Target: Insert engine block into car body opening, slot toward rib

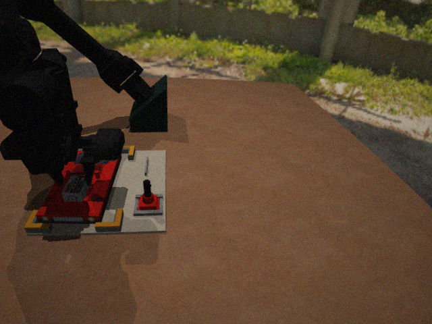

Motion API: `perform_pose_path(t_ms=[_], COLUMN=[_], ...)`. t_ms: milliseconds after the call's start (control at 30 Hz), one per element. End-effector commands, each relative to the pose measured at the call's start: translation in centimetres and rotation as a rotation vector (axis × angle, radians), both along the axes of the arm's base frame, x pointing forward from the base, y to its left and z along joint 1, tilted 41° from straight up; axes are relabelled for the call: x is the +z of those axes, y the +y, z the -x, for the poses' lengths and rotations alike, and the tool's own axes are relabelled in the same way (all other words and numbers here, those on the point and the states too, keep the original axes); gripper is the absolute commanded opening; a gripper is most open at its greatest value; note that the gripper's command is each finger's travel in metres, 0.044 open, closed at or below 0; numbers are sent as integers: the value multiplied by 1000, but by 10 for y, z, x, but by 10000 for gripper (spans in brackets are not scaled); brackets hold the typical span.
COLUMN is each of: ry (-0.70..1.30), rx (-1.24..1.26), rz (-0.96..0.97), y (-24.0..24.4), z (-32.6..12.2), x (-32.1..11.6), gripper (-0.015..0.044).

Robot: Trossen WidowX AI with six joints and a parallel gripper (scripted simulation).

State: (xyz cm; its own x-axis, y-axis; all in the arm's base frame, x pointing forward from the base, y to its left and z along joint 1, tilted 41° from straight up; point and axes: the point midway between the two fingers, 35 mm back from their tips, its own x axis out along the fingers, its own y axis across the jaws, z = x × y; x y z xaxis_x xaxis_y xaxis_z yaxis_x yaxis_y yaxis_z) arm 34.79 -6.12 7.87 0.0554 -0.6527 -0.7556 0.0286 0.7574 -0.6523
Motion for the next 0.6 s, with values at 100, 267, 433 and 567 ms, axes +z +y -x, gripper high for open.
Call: perform_pose_path(t_ms=[100,267,433,567], ry=[0,0,1,4], rx=[0,0,1,4], rz=[0,0,1,4], y=[0,0,2,10], z=[0,0,0,1], x=[0,0,2,10], gripper=[396,440,440,440])
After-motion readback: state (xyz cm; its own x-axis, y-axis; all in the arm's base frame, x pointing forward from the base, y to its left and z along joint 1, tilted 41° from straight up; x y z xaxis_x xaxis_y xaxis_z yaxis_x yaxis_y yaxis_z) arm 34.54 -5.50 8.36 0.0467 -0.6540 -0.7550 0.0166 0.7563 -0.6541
